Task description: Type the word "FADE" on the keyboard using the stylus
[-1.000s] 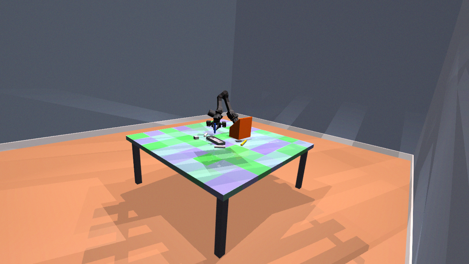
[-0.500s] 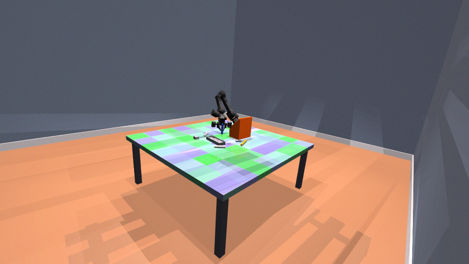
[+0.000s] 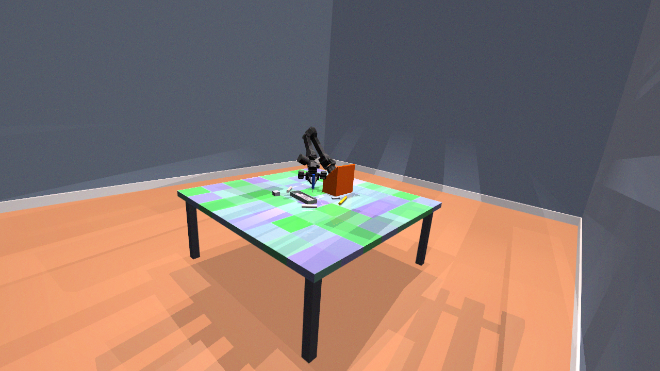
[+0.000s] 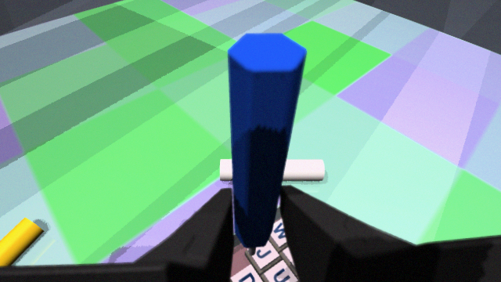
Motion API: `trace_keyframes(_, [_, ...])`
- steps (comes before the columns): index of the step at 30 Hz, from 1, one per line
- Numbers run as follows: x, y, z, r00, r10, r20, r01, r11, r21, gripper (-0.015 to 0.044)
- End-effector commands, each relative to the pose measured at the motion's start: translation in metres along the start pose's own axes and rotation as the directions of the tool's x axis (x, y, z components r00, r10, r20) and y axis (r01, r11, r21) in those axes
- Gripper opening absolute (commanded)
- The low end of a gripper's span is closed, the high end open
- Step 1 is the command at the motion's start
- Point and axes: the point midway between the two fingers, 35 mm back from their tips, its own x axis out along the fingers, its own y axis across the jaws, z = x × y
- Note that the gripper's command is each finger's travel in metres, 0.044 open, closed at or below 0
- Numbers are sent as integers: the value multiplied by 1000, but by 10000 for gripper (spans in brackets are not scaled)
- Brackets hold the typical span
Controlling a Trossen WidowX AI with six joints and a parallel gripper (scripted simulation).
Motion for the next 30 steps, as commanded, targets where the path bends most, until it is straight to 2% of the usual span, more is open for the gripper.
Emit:
trace_keyframes(1, [3, 1, -5, 1000, 2, -1, -2, 1000, -1, 0])
trace_keyframes(19, [16, 2, -30, 1000, 1, -2, -1, 1000, -1, 0])
trace_keyframes(22, [17, 2, -30, 1000, 2, -2, -2, 1000, -1, 79])
trace_keyframes(30, [19, 2, -33, 1000, 2, -3, -2, 1000, -1, 81])
